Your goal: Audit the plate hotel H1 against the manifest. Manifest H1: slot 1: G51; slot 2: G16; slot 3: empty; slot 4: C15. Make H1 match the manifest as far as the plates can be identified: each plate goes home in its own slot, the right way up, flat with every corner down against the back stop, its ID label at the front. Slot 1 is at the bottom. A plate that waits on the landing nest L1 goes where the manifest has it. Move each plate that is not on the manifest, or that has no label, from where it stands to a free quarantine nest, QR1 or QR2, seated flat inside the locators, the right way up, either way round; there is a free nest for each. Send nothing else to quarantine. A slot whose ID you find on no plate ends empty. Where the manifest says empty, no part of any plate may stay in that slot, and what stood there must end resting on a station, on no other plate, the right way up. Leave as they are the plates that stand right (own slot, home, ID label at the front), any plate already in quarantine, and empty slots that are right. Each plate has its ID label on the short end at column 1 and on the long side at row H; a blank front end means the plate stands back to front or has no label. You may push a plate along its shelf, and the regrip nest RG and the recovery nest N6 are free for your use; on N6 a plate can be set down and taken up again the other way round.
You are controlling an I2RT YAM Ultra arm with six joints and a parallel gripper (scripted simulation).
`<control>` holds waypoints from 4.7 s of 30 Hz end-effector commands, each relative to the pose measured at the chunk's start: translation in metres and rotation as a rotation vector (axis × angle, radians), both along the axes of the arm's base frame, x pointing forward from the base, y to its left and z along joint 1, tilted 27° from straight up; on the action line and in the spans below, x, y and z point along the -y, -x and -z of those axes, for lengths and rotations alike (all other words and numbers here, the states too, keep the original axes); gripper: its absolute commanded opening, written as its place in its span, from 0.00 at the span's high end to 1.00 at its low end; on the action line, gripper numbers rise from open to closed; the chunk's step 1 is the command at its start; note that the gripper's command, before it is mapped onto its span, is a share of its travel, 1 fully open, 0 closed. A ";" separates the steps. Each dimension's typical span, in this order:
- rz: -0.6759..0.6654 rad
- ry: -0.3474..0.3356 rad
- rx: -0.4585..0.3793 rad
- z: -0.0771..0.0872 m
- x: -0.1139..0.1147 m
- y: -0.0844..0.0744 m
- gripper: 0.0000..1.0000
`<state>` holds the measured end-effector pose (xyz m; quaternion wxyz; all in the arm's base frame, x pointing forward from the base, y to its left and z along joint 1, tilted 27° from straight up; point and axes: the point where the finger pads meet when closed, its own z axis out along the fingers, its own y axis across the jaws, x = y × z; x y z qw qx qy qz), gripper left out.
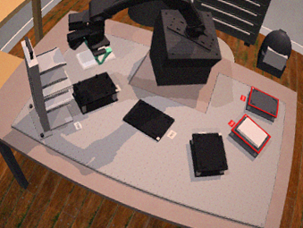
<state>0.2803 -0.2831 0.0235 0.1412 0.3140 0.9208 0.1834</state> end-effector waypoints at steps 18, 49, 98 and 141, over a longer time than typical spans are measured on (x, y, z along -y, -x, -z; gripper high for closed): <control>0.014 0.020 0.018 -0.009 0.007 0.002 0.14; 0.207 -0.065 -0.033 -0.024 -0.032 -0.009 0.14; 0.839 -0.344 -0.205 -0.061 -0.173 -0.012 0.14; 1.003 -0.418 -0.251 -0.021 -0.242 -0.024 0.14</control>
